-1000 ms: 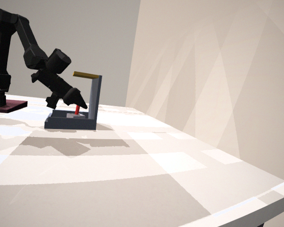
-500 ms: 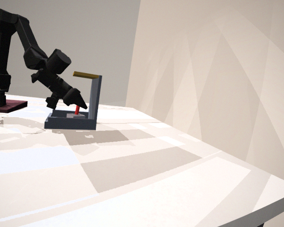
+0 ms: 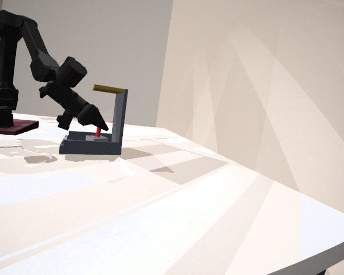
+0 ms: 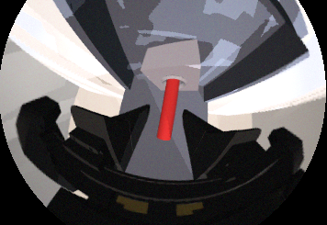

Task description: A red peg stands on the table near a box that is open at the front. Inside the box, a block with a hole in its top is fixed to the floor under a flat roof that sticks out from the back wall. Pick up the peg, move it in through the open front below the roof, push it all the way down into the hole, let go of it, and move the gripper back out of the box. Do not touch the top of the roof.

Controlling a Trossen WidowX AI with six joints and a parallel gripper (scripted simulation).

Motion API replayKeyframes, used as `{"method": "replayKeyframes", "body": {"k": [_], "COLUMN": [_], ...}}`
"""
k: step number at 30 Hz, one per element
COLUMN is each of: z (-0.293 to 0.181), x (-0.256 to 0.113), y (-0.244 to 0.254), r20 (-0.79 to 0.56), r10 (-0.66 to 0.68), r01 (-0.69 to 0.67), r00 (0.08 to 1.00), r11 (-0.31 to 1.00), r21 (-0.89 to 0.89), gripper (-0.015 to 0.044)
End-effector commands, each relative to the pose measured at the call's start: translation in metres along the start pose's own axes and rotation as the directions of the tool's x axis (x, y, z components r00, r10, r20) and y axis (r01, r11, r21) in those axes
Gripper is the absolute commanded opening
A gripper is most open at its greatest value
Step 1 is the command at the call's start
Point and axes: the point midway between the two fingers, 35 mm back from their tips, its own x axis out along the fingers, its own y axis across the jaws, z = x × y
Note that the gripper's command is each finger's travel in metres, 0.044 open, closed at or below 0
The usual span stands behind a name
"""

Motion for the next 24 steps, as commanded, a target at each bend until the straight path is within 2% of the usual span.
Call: {"method": "replayKeyframes", "body": {"k": [1,18,24], "z": [0.009,0.039,0.034], "x": [-0.01,-0.058,-0.078], "y": [-0.002,-0.007,-0.004], "r20": [0.008,0.019,0.025], "r10": [-0.001,0.0,-0.001], "r01": [0.001,0.0,0.001], "r00": [1.0,1.0,1.0], "r11": [1.0,1.0,1.0], "r21": [0.002,0.005,0.003], "gripper": [0.022,0.022,0.0377]}}
